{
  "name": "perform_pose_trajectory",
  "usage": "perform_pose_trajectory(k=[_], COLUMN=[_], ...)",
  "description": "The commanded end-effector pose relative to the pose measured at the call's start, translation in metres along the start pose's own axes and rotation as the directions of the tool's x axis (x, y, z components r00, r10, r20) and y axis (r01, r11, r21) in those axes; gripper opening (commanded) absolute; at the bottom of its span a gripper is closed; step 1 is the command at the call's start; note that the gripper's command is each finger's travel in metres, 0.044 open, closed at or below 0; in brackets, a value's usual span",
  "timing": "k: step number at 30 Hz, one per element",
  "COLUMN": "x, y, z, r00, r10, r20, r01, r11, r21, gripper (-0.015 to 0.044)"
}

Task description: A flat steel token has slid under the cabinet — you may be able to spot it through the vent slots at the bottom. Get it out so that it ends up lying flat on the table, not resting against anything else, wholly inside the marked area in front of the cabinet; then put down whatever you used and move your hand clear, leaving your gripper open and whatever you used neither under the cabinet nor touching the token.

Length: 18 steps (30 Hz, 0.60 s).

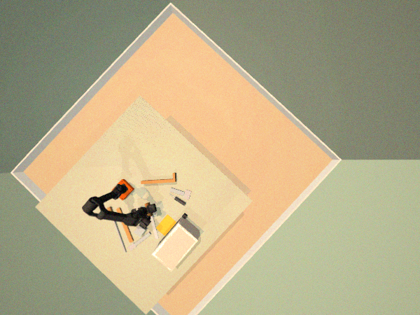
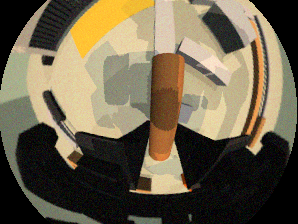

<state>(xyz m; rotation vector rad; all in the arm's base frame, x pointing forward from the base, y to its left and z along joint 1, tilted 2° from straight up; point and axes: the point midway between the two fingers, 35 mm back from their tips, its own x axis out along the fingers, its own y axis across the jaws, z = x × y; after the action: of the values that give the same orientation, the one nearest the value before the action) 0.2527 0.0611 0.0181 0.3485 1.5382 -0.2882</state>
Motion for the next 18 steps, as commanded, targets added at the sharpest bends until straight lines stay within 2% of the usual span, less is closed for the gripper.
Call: perform_pose_trajectory(k=[1, 18], x=[-0.001, -0.001], y=[-0.004, -0.017], z=[0.005, 0.016], r00=[1.0, 1.0], r10=[-0.001, -0.003], r20=[0.004, 0.006], r01=[0.001, 0.003], r11=[1.0, 1.0], r21=[0.002, 0.002], gripper=[0.0, 0.0])
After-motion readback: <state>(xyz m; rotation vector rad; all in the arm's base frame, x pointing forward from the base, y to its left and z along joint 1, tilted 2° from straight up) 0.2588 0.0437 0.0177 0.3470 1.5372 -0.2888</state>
